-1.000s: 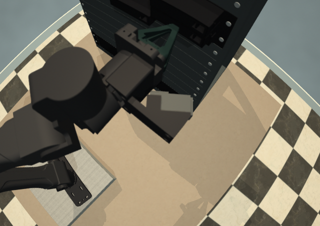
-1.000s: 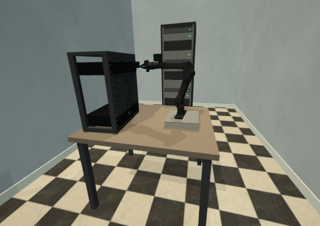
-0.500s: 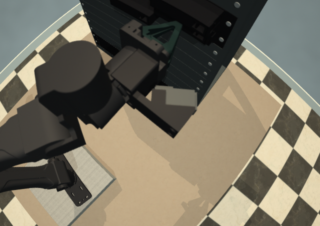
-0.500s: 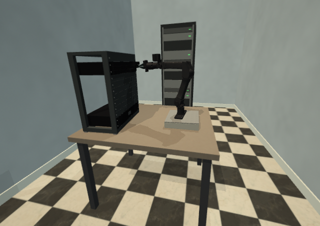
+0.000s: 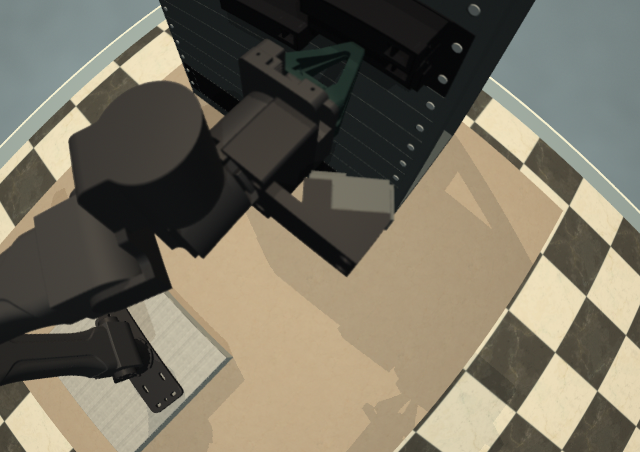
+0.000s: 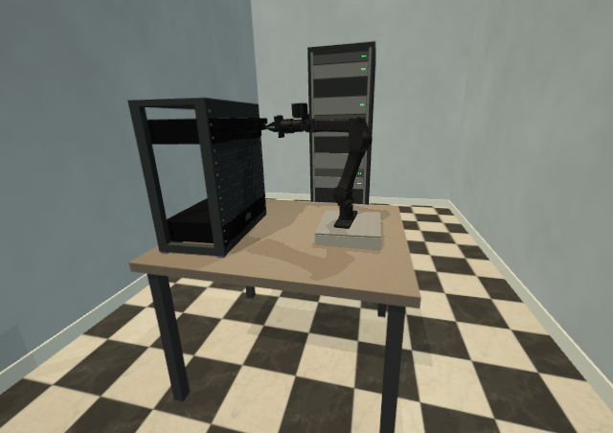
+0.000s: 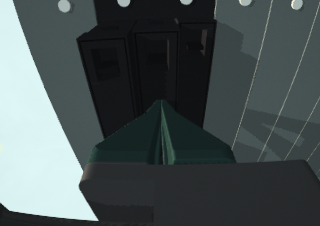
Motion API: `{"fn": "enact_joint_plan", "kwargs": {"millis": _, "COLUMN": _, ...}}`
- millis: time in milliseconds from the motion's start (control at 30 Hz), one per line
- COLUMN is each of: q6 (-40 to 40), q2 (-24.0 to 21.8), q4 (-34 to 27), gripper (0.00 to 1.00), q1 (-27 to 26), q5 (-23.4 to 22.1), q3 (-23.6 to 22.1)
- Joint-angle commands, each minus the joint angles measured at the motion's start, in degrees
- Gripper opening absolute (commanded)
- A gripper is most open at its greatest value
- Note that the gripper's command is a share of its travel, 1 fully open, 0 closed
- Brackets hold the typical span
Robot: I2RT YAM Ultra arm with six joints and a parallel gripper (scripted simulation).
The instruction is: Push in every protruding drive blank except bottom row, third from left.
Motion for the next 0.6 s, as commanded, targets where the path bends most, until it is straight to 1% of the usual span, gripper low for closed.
{"fn": "enact_joint_plan", "kwargs": {"millis": 0, "q6": -0.72, "q2": 1.67, "q4": 1.88, "gripper": 0.00, "q1": 1.22, "q5": 1.14, "q3": 2.74}}
{"fn": "enact_joint_plan", "kwargs": {"millis": 133, "q6": -0.73, "q2": 2.80, "q4": 2.03, "gripper": 0.00, "q1": 1.82, "q5": 1.74, "q3": 3.72}}
{"fn": "enact_joint_plan", "kwargs": {"millis": 567, "q6": -0.76, "q2": 2.93, "q4": 1.98, "gripper": 0.00, "q1": 1.84, "q5": 1.77, "q3": 3.89}}
